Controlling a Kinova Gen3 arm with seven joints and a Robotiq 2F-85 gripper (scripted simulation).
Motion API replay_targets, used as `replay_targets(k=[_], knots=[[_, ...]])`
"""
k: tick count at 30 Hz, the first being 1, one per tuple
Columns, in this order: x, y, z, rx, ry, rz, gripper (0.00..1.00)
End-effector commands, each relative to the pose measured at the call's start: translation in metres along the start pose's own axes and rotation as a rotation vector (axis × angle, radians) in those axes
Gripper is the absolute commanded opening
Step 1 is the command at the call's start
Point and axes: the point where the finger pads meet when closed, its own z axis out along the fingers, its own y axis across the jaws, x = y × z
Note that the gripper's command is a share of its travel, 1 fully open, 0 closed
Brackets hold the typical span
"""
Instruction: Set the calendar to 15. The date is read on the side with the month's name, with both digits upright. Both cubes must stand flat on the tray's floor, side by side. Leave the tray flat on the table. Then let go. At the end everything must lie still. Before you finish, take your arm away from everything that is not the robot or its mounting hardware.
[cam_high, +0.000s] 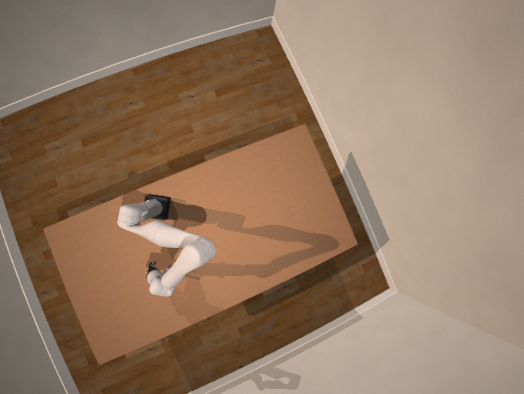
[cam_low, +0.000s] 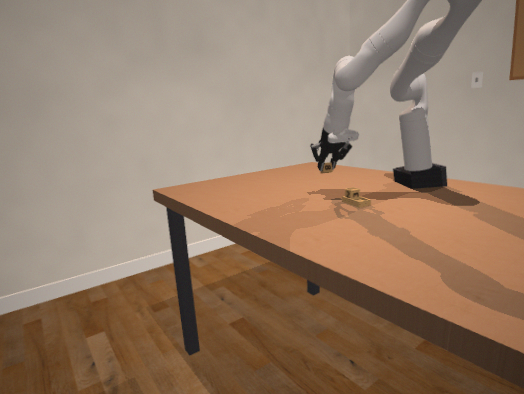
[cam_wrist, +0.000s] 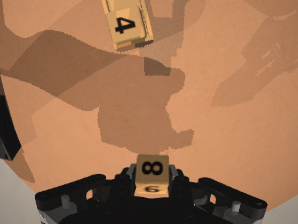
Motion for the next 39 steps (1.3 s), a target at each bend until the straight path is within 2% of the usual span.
replay_targets(k=[1, 8, 20, 28, 39], knots=[[-0.0002, 0.0002, -0.0006, 0.001, 0.008, 0.004, 0.28], [-0.0001, -0.0003, 0.0003, 0.006, 0.039, 0.002, 0.28], [-0.0018, -0.0005, 0.001, 0.008, 0.216, 0.001, 0.28], [-0.0031, 0.0001, -0.0001, 0.001, 0.263, 0.004, 0.28], [-0.0033, -0.0002, 0.0002, 0.002, 0.275, 0.004, 0.28]])
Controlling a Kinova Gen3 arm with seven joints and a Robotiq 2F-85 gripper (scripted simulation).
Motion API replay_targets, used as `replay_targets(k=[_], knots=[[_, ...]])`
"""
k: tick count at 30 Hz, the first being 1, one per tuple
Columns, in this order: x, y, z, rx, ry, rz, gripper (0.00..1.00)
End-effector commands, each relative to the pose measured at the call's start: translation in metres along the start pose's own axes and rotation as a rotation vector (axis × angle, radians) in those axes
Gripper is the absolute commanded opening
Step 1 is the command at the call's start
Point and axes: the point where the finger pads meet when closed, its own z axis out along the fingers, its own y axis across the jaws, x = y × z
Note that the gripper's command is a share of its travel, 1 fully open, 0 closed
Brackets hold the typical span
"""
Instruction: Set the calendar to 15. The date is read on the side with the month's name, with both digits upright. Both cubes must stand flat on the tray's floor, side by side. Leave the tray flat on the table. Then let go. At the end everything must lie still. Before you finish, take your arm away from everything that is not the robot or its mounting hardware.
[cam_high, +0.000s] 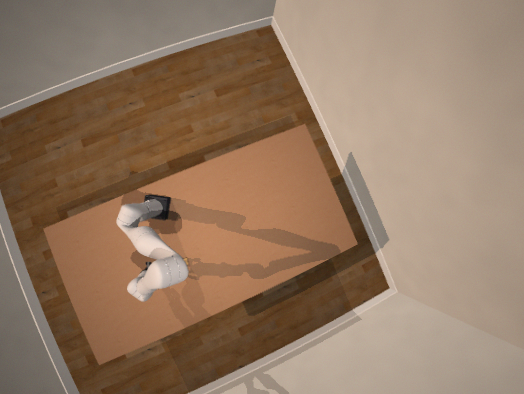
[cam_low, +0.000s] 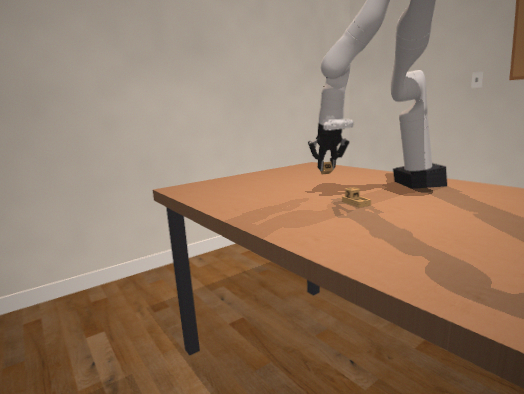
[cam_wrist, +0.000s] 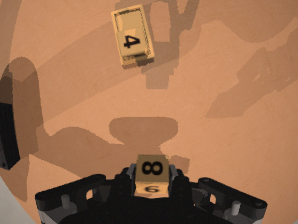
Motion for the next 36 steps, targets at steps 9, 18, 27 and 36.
replay_targets(k=[9, 18, 27, 36], knots=[[-0.0015, -0.0023, 0.0032, 0.017, 0.092, 0.004, 0.28], [-0.0025, -0.0018, 0.0026, 0.013, 0.193, 0.004, 0.28], [-0.0038, 0.0007, -0.0003, -0.003, 0.256, 0.004, 0.28], [-0.0038, 0.0006, -0.0002, -0.002, 0.26, 0.004, 0.28]])
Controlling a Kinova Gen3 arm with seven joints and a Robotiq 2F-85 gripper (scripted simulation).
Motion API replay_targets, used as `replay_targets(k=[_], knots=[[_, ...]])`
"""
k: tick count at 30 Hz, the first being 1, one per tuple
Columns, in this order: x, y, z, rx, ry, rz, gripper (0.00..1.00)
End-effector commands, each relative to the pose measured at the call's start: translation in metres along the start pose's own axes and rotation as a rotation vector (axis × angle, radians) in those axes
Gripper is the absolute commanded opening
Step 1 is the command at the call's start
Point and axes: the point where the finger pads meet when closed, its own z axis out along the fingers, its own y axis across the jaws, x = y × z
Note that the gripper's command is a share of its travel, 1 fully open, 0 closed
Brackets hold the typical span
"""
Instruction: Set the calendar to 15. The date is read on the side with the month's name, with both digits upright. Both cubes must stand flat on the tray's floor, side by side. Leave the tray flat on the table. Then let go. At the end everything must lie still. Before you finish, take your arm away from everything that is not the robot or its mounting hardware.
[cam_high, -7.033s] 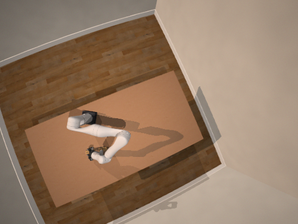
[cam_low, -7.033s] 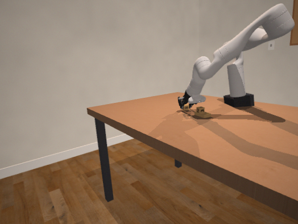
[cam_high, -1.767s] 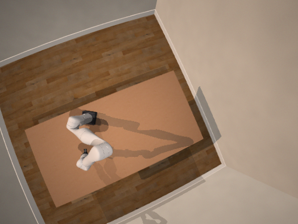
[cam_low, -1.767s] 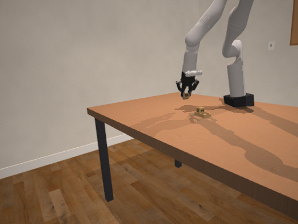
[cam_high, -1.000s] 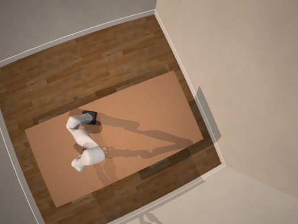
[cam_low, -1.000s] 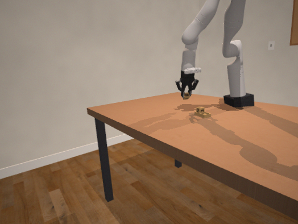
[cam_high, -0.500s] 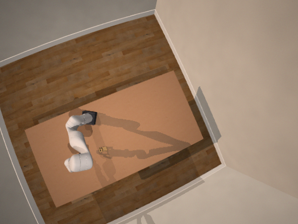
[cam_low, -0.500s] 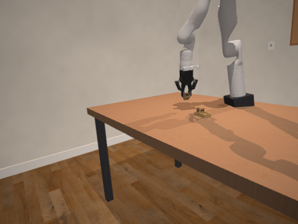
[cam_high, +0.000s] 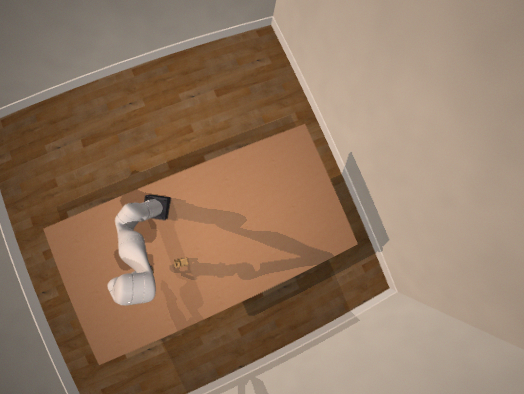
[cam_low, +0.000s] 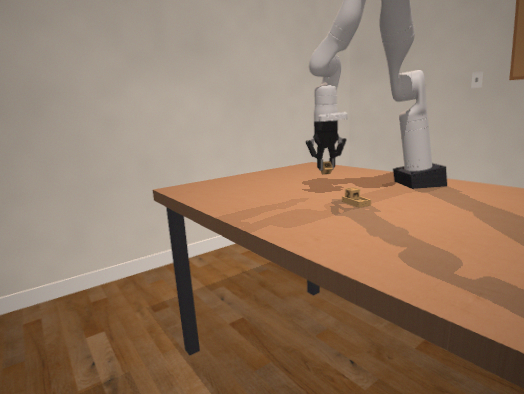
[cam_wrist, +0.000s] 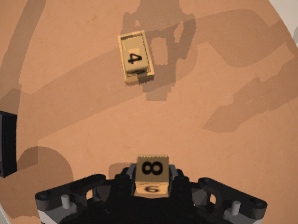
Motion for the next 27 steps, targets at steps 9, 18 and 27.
replay_targets(k=[9, 18, 27], knots=[[-0.0016, -0.0025, 0.0025, 0.015, 0.063, 0.003, 0.28], [-0.0025, -0.0033, 0.0034, 0.02, 0.156, 0.003, 0.28], [-0.0035, -0.0004, 0.0007, 0.003, 0.247, 0.003, 0.28]])
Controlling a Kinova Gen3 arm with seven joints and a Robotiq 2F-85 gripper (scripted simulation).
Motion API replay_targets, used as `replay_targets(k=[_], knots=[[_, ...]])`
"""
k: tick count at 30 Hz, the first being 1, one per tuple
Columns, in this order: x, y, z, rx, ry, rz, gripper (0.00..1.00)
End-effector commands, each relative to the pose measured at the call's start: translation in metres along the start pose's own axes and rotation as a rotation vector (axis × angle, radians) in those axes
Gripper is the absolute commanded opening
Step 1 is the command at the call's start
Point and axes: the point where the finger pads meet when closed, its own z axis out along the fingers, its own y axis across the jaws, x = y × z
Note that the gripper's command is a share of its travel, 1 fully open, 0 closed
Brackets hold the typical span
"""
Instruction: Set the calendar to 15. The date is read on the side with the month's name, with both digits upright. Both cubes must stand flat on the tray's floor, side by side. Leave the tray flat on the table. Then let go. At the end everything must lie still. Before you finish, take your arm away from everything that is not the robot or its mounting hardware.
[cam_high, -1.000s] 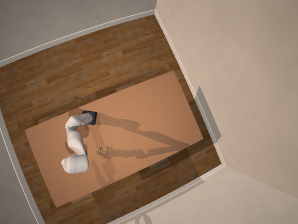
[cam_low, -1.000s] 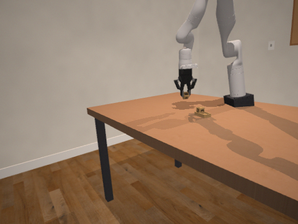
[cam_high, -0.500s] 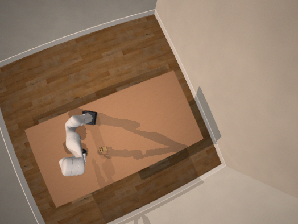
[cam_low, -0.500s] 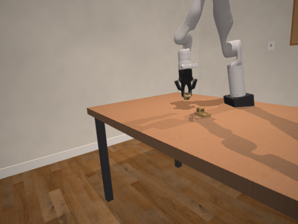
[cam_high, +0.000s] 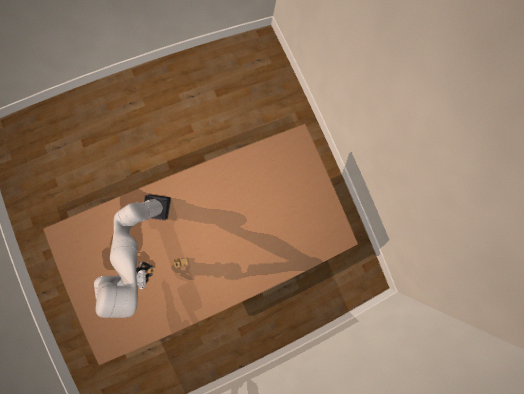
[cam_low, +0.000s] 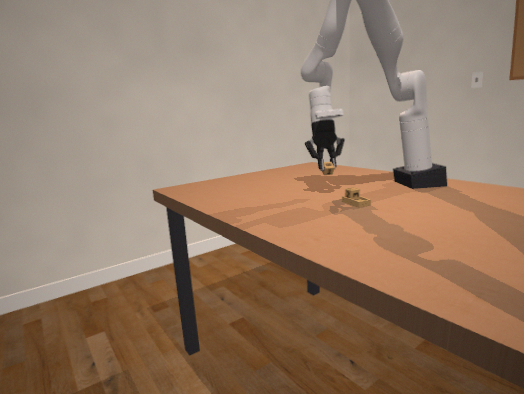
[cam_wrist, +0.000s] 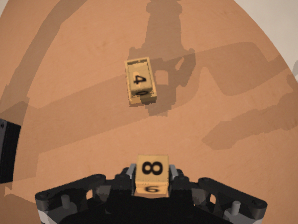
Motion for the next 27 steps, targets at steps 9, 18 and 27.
replay_targets(k=[9, 18, 27], knots=[[-0.0095, 0.0013, -0.0032, -0.013, 0.018, 0.026, 0.28], [-0.0099, 0.0005, -0.0018, -0.006, 0.052, 0.025, 0.28], [-0.0109, -0.0004, -0.0002, 0.002, 0.144, 0.023, 0.28]])
